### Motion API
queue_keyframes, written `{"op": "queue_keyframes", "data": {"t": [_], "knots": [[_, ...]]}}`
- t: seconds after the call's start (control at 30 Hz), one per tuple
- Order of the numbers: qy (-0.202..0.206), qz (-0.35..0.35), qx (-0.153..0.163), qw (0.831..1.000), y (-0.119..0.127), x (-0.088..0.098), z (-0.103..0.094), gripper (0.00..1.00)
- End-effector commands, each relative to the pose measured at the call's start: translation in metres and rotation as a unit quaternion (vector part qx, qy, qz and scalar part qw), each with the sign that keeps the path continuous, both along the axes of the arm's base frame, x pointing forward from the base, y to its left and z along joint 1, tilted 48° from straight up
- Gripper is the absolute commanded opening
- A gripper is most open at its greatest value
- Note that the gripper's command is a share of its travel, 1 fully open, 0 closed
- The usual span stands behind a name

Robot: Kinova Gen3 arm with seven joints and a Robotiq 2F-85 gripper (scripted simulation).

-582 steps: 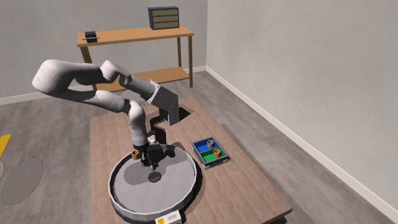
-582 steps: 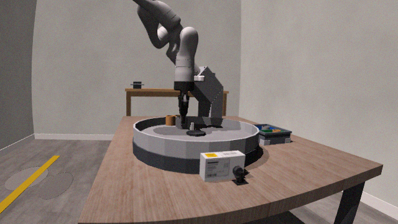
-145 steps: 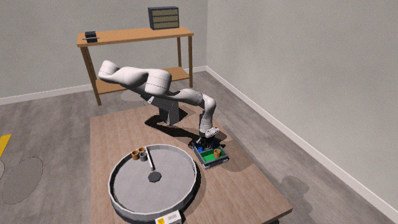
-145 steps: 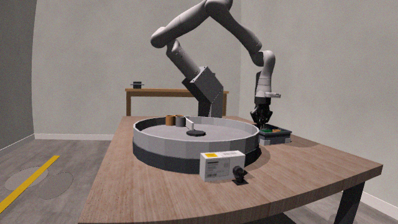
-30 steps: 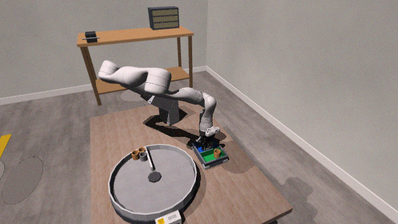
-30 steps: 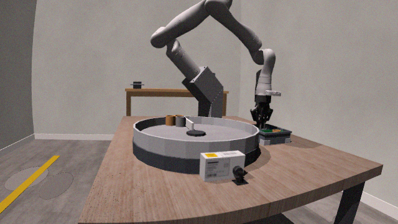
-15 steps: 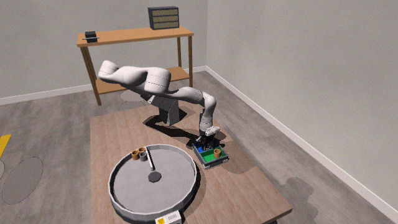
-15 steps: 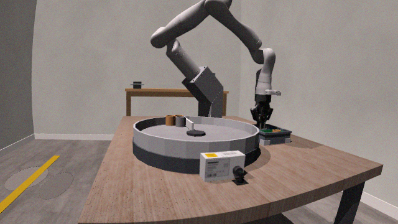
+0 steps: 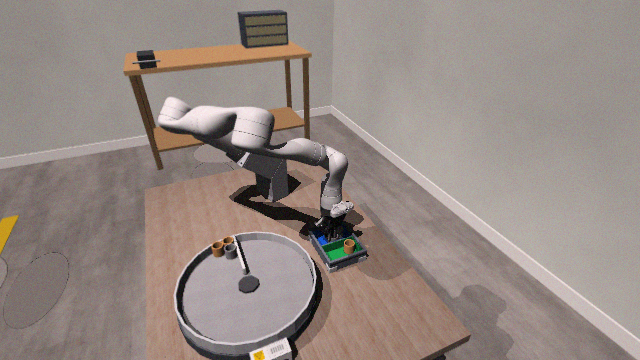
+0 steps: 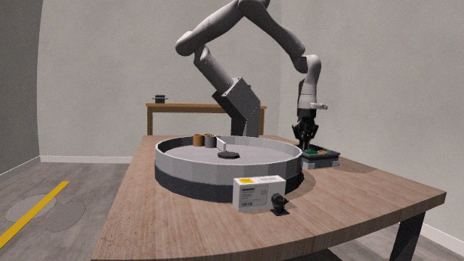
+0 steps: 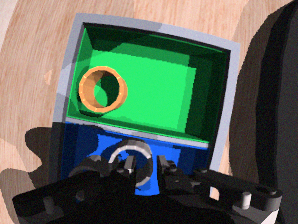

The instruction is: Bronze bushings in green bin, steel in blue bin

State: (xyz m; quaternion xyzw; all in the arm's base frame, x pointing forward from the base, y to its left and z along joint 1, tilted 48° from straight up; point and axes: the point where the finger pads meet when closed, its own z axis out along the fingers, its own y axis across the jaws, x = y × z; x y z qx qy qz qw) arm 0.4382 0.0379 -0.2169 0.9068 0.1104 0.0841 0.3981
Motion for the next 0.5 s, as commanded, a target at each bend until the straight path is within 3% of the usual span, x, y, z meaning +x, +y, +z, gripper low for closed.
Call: {"op": "queue_keyframes", "data": {"t": [0.0, 0.47], "knots": [[-0.001, 0.001, 0.001, 1.000, 0.0015, 0.0006, 0.0007, 0.19], [-0.001, 0.001, 0.001, 1.000, 0.0044, -0.0004, 0.0034, 0.19]]}}
